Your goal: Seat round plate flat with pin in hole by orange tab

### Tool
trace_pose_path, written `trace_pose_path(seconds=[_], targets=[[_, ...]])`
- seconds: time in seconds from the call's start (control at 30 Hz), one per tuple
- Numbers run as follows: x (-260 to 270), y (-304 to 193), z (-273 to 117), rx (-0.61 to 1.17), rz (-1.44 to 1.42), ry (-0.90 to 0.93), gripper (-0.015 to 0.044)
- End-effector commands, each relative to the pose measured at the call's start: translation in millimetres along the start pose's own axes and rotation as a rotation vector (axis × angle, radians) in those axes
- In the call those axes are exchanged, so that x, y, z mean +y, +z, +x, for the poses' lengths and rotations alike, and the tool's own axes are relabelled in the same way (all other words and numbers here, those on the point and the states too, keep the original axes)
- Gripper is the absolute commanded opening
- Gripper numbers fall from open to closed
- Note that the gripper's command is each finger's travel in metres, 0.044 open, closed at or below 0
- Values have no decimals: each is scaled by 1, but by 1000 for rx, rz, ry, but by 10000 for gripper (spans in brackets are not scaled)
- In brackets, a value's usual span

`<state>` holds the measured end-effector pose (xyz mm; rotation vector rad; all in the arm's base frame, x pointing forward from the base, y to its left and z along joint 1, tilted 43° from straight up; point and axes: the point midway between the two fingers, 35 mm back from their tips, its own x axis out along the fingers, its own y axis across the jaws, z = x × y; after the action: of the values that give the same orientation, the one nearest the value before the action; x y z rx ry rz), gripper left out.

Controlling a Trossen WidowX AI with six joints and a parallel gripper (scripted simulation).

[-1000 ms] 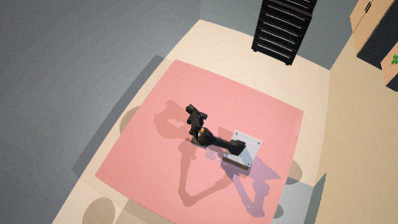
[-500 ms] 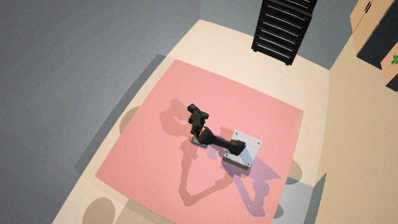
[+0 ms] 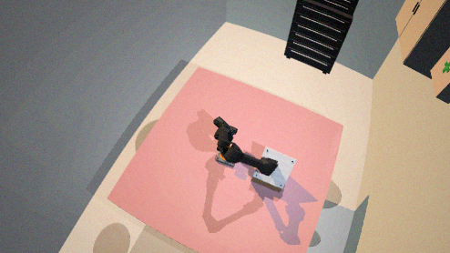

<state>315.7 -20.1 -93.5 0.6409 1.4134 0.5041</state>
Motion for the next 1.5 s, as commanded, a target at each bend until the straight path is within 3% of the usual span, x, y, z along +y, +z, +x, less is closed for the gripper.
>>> trace_pose_path(seconds=[0.0,1.2,1.47], targets=[[-2,-7,2,15,6,-2,0],[-8,-18,1,16,6,-3,0],[-7,-18,-43,16,6,-5,0]])
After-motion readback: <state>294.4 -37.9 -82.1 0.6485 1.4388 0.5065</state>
